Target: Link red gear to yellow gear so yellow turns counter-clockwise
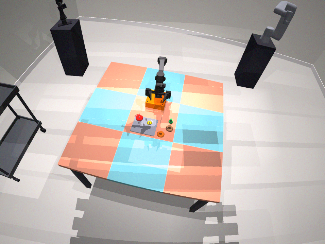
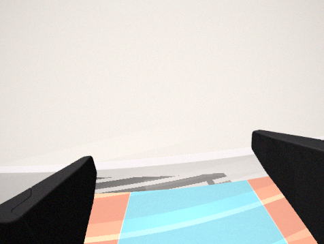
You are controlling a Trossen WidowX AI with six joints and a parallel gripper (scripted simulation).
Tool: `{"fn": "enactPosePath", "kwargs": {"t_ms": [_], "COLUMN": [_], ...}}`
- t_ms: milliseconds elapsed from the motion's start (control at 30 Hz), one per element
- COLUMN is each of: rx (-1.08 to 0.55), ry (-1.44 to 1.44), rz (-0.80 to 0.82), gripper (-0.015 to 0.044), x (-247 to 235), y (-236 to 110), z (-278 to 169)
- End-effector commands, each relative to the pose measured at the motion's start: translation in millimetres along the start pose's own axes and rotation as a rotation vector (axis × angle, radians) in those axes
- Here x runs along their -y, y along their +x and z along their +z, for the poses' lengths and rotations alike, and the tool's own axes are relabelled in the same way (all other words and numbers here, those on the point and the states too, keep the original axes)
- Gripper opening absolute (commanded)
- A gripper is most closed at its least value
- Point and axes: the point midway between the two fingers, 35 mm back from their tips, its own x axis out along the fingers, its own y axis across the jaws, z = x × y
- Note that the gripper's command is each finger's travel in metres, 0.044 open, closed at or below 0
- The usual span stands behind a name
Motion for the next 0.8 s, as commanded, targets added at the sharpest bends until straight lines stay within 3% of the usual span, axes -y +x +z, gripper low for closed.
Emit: {"fn": "enactPosePath", "kwargs": {"t_ms": [0, 167, 333, 633, 767], "rx": [-0.012, -0.320, -0.703, -1.368, -1.553], "ry": [0.008, 0.202, 0.384, 0.518, 0.484], "rz": [0.004, 0.064, 0.048, -0.259, -0.456], "gripper": [0.0426, 0.0440, 0.0440, 0.0440, 0.0440], "x": [-1, -33, -71, -123, -131], "y": [1, 20, 16, -53, -89], "z": [-2, -67, -143, -252, -275]}}
